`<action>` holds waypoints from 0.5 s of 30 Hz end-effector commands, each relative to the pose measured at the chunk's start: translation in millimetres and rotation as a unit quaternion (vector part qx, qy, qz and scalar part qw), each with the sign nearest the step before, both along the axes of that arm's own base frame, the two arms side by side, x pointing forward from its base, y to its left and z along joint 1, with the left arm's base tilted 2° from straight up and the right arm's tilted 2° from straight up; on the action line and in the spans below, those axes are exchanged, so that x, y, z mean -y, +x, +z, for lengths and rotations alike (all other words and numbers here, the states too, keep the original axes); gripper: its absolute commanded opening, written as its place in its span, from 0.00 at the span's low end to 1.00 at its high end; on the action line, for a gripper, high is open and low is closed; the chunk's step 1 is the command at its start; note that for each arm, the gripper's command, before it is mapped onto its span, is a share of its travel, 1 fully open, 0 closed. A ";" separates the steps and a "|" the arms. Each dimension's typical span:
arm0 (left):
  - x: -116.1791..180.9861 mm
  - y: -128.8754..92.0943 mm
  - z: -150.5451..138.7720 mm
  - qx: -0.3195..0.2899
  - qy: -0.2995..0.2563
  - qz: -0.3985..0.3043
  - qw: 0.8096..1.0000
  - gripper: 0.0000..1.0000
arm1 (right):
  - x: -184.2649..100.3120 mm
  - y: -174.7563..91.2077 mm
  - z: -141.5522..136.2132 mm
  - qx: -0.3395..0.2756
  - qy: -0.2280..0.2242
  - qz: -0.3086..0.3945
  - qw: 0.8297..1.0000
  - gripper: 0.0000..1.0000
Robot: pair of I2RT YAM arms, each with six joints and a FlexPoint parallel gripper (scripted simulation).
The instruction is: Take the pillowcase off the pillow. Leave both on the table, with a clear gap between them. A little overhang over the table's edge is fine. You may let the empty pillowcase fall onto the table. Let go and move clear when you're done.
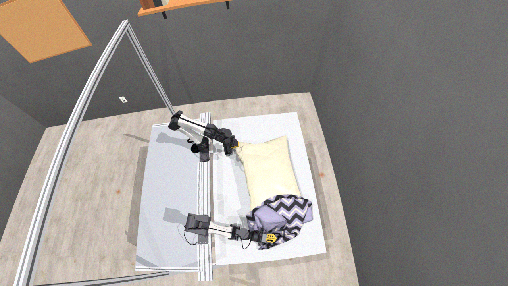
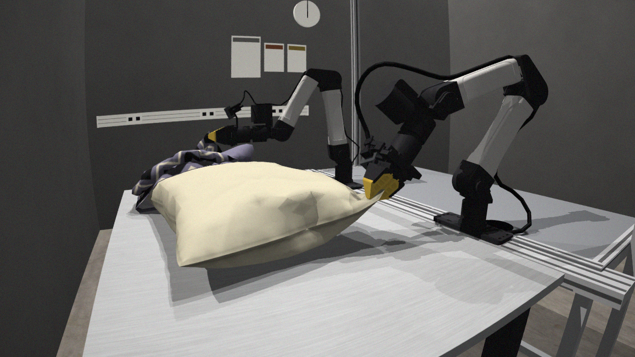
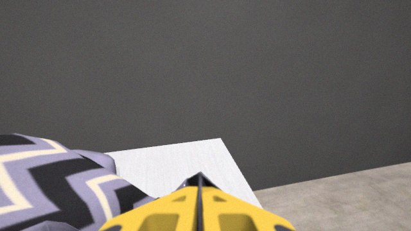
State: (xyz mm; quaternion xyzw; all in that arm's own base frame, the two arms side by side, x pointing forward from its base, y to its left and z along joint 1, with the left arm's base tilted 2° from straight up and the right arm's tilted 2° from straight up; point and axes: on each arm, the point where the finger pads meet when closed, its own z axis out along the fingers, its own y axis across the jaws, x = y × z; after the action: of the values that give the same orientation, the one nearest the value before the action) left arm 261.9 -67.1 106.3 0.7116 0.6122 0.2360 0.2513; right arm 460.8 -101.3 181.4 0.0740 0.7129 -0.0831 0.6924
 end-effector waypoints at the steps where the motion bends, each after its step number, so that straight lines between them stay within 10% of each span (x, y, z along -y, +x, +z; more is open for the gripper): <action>1: -8.6 -4.5 -1.9 -0.002 0.002 0.002 1.000 0.00 | -1.5 5.2 -0.4 0.001 -0.001 0.004 1.000 0.00; 15: -40.0 -5.6 -0.5 -0.001 0.004 0.006 1.000 0.00 | -1.5 5.2 -0.4 0.001 -0.001 0.004 1.000 0.00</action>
State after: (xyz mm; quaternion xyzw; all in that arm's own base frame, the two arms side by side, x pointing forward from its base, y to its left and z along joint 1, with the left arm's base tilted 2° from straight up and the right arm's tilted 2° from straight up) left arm 260.6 -34.6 107.6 0.7033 0.6216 0.2375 0.2502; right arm 460.8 -101.3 181.4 0.0740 0.7129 -0.0831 0.6924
